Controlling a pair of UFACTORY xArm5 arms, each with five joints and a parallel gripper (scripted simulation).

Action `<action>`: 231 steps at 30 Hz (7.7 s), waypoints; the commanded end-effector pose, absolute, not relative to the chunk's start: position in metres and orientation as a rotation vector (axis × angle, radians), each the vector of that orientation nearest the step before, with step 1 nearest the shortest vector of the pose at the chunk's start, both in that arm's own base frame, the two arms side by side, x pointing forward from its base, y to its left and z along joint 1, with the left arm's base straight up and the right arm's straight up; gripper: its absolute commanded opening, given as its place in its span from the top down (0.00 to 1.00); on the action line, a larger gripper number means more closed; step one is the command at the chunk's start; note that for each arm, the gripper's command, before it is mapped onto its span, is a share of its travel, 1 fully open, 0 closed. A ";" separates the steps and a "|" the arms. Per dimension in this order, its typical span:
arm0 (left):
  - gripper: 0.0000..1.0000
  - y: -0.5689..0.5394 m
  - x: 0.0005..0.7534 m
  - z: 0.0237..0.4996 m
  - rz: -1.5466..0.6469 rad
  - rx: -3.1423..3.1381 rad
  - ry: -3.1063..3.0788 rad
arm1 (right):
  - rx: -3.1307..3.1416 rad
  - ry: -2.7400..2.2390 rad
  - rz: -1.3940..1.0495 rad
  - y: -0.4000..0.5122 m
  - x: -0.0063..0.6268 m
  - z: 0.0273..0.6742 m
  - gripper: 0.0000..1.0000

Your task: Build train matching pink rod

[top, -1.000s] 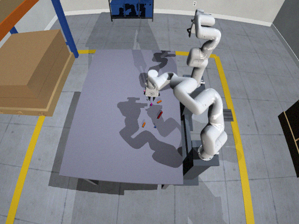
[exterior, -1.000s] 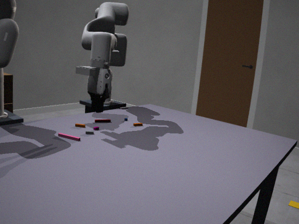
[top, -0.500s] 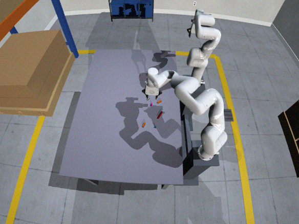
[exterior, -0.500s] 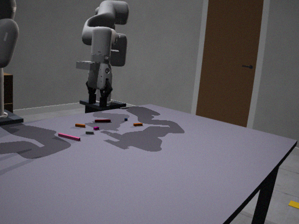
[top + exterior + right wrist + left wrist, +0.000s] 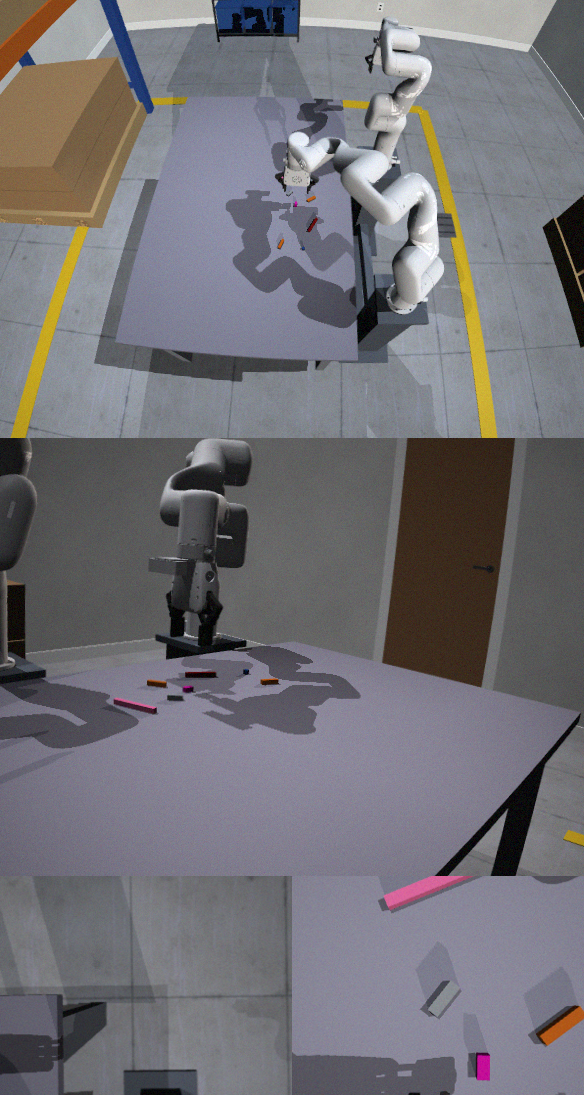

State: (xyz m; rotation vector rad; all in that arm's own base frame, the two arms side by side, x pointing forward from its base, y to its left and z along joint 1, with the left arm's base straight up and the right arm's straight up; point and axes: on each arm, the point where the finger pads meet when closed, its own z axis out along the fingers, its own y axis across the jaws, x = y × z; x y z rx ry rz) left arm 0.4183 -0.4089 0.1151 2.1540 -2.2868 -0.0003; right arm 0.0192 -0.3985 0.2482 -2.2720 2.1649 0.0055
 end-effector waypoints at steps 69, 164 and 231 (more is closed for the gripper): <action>0.74 -0.465 0.449 0.082 0.009 1.294 -2.865 | -2.274 2.167 0.000 -0.400 0.019 0.250 0.00; 0.74 -0.466 0.450 0.028 0.009 1.294 -2.865 | -2.274 2.167 0.000 -0.400 0.019 0.250 0.00; 0.94 -0.466 0.450 0.032 0.009 1.294 -2.865 | -2.274 2.167 0.000 -0.400 0.019 0.250 0.00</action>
